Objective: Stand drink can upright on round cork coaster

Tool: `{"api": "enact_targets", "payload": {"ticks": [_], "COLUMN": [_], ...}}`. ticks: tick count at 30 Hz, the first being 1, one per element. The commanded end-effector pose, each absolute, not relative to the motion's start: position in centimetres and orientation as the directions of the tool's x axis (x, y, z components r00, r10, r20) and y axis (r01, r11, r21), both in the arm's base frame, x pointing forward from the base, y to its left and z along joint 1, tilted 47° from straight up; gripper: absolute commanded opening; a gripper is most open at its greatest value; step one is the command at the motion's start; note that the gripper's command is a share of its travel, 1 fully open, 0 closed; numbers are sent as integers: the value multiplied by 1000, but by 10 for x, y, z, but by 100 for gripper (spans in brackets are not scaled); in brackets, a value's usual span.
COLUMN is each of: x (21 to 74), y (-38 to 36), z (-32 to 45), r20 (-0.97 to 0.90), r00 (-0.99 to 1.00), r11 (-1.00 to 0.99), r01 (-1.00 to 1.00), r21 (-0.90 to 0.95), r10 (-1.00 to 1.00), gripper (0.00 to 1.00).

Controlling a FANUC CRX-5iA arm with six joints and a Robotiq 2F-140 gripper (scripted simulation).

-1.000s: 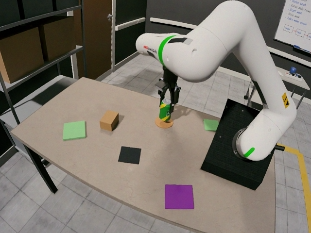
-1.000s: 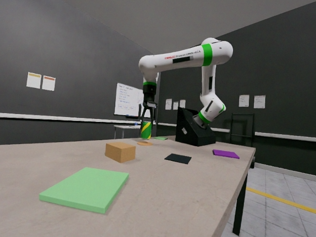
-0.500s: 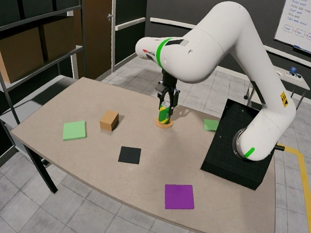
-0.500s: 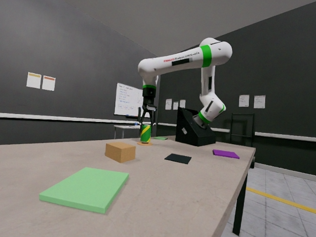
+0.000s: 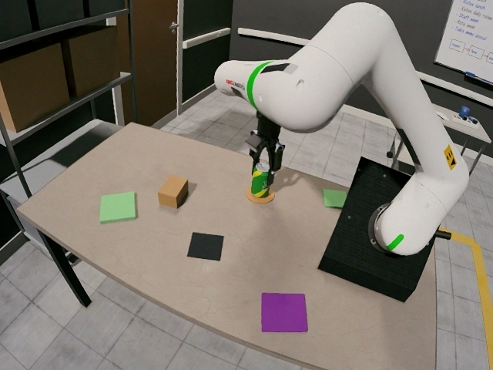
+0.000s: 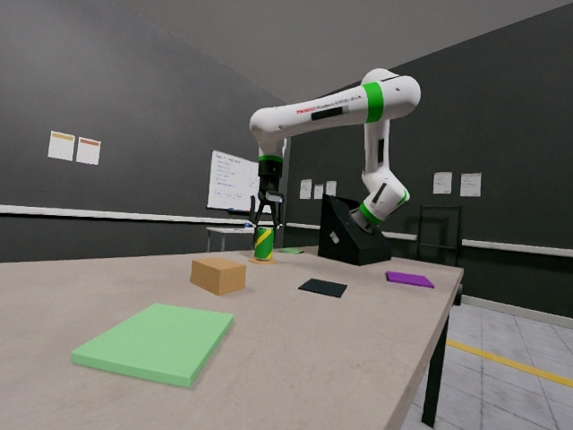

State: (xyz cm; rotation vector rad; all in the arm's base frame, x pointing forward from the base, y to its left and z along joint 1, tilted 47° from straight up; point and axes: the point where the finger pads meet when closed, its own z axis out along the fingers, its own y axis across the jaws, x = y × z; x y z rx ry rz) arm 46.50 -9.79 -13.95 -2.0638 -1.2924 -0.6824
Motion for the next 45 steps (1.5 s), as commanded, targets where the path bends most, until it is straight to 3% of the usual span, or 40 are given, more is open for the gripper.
{"api": "enact_targets", "payload": {"ticks": [1,2,3,37,45], "x": [465,465,465,465,455], "y": [-99,-99,-99,-100,-171], "z": [-139,-139,-139,-138,-71], "r20": [694,694,694,694,694], "r00": [393,393,393,393,392], "r11": [-344,-344,-344,-344,-344], "r01": [913,913,913,913,914], "r21": [-217,-217,-217,-217,-217], "r10": [604,604,604,604,604], "gripper": [10,10,100,100,100]}}
